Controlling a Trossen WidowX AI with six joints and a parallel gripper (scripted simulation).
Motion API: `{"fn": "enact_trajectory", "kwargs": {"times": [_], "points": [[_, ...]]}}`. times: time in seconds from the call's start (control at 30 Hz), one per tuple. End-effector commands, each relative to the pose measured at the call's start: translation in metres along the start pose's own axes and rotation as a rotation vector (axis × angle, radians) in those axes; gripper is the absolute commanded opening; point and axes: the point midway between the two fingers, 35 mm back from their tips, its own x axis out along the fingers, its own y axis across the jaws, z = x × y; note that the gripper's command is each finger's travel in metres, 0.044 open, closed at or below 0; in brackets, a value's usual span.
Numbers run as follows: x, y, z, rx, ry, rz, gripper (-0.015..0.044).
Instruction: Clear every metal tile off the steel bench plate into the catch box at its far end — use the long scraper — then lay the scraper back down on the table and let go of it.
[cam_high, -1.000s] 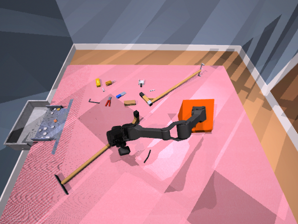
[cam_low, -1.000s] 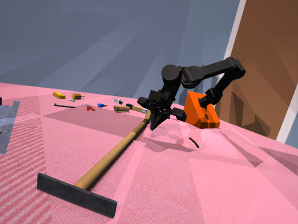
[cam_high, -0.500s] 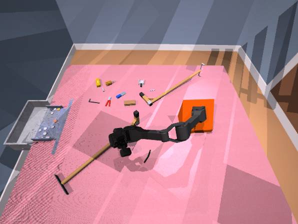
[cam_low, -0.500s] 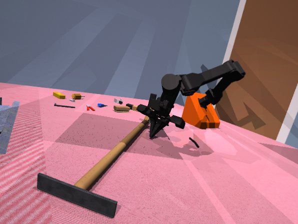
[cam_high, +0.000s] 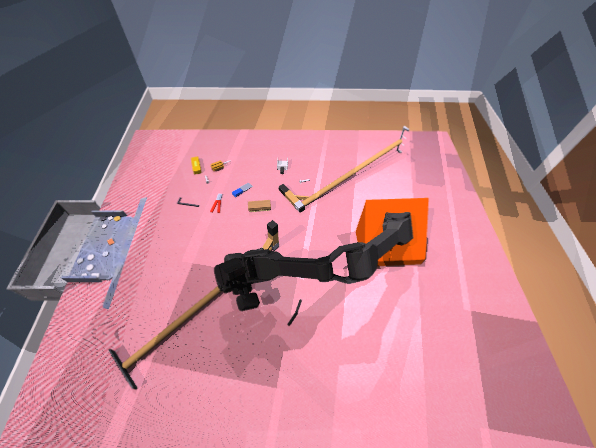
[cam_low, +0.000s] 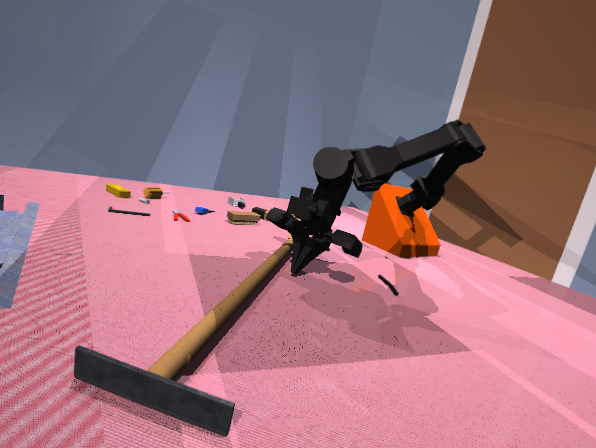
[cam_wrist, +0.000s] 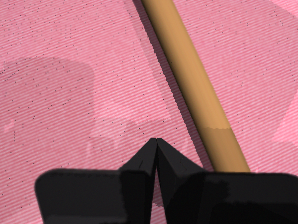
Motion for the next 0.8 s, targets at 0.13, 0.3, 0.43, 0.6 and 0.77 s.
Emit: {"fn": "enact_trajectory", "kwargs": {"times": [0.13, 0.3, 0.43, 0.6, 0.77], "points": [[0.002, -0.007, 0.005, -0.005, -0.001, 0.003, 0.0], [0.003, -0.012, 0.007, -0.006, -0.001, 0.003, 0.0], [0.003, -0.015, 0.009, -0.006, -0.001, 0.002, 0.0], [0.004, -0.02, 0.011, -0.006, -0.001, 0.002, 0.0], [0.005, -0.024, 0.013, -0.006, -0.001, 0.002, 0.0]]}}
